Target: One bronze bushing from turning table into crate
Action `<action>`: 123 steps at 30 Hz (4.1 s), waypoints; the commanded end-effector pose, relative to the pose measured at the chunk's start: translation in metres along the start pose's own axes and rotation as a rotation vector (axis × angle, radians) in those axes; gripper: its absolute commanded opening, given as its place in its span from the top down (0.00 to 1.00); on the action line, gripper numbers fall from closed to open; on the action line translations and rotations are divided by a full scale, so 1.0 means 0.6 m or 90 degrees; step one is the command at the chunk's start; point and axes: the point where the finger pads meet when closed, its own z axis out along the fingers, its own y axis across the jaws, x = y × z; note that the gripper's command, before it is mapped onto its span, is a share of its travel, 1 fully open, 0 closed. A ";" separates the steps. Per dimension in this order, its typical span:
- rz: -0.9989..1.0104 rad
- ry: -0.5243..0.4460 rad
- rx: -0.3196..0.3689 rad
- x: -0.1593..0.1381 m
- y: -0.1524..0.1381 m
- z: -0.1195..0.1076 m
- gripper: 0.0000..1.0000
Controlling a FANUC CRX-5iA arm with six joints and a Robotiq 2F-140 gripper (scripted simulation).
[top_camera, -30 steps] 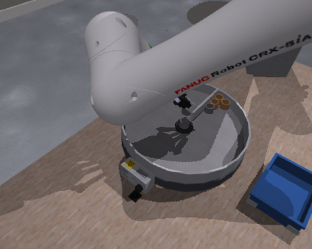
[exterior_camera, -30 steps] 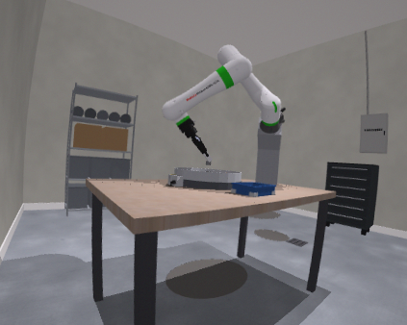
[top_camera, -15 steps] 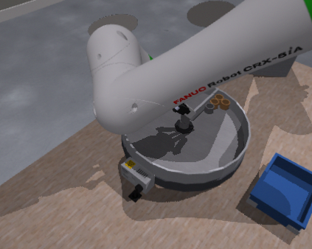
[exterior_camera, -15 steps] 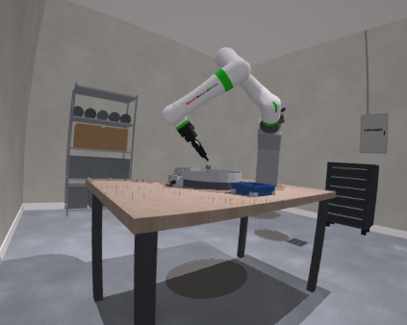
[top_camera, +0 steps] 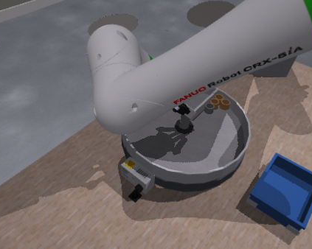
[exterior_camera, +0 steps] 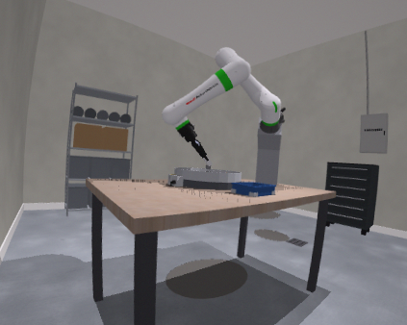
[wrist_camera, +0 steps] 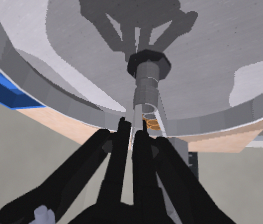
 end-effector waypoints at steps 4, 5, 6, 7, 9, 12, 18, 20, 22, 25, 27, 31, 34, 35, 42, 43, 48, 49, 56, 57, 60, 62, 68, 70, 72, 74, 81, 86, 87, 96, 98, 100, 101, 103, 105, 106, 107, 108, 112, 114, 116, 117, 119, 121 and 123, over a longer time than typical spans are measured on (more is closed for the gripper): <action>0.000 0.000 0.000 0.000 0.000 0.000 1.00; 0.000 0.000 0.000 0.000 0.000 0.000 1.00; 0.000 0.000 0.000 0.000 0.000 0.000 1.00; 0.000 0.000 0.000 0.000 0.000 0.000 1.00; 0.000 0.000 0.000 0.000 0.000 0.000 1.00; 0.000 0.000 0.000 0.000 0.000 0.000 1.00; 0.000 0.000 0.000 0.000 0.000 0.000 1.00; 0.000 0.000 0.000 0.001 0.000 0.001 1.00; 0.000 0.000 0.000 0.003 0.000 0.004 1.00; 0.000 0.000 0.000 0.006 0.000 0.007 1.00; 0.000 0.000 0.000 0.006 0.000 0.007 1.00; 0.000 0.000 0.000 0.006 0.000 0.007 1.00; 0.000 0.000 0.000 0.006 0.000 0.007 1.00; 0.000 0.000 0.000 0.006 0.000 0.007 1.00; 0.000 0.000 0.000 0.006 0.000 0.007 1.00; 0.000 0.000 0.000 0.006 0.000 0.007 1.00; 0.000 0.000 0.000 0.006 0.000 0.007 1.00; 0.000 0.000 0.000 0.006 0.000 0.007 1.00; 0.000 0.000 0.000 0.006 0.000 0.007 1.00; 0.000 0.000 0.000 0.006 0.000 0.007 1.00; 0.000 0.000 0.000 0.006 0.000 0.007 1.00; 0.000 0.000 0.000 0.006 0.000 0.007 1.00; 0.000 0.000 0.000 0.006 0.000 0.007 1.00; 0.000 0.000 0.000 0.006 0.000 0.008 1.00; 0.000 0.000 0.000 0.007 0.000 0.008 1.00; 0.000 0.000 0.000 0.007 0.000 0.009 1.00; 0.000 0.000 0.000 0.009 0.000 0.012 1.00; 0.000 0.000 0.000 0.011 -0.001 0.014 1.00; 0.000 0.000 0.000 0.011 -0.001 0.014 1.00; 0.000 0.000 0.000 0.011 -0.001 0.015 1.00; 0.000 0.000 0.000 0.011 -0.001 0.015 1.00; 0.000 0.000 0.000 0.011 -0.001 0.015 1.00; 0.000 0.000 0.000 0.011 -0.001 0.015 1.00; 0.000 0.000 0.000 0.011 -0.001 0.015 1.00; 0.000 0.000 0.000 0.011 -0.001 0.015 1.00; 0.000 0.000 0.000 0.011 -0.001 0.015 1.00; 0.000 0.000 0.000 0.011 -0.001 0.015 1.00; 0.000 0.000 0.000 0.011 -0.001 0.015 1.00; 0.000 0.000 0.000 0.011 -0.001 0.015 1.00; 0.000 0.000 0.000 0.011 -0.001 0.015 1.00; 0.000 0.000 0.000 0.011 -0.001 0.015 1.00; 0.000 0.000 0.000 0.011 -0.001 0.015 1.00; 0.000 0.000 0.000 0.011 -0.001 0.015 1.00; 0.000 0.000 0.000 0.011 -0.001 0.015 1.00; 0.000 0.000 0.000 0.011 -0.001 0.015 1.00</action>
